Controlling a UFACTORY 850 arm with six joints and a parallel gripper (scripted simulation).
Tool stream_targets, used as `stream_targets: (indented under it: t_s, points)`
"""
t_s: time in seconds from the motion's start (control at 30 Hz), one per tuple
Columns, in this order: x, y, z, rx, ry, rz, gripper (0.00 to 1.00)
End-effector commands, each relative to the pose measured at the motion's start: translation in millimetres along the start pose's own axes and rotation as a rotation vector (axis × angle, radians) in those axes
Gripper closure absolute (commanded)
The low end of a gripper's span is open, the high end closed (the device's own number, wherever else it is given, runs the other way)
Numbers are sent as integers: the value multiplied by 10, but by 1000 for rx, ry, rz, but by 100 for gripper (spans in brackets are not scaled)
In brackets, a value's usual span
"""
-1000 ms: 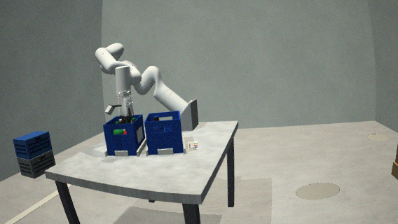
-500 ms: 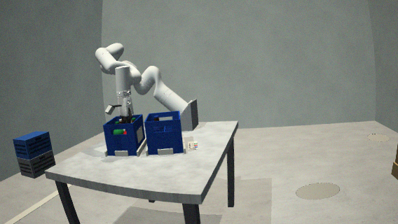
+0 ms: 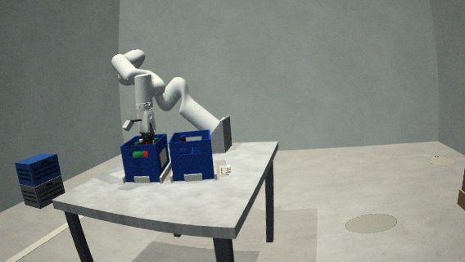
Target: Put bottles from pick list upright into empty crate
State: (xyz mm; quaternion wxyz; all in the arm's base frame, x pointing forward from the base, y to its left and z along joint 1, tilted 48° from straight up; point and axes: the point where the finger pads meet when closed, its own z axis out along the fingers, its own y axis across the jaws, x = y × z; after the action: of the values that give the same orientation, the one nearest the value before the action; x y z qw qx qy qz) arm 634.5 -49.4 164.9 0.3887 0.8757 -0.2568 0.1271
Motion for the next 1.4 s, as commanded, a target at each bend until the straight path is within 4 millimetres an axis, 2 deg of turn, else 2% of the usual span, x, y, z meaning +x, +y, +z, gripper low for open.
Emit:
stream_targets:
  t_s: [0.0, 1.37]
  points:
    - [6, -3, -62, 1, 1, 1, 100]
    - [5, -2, -645, 1, 1, 1, 100]
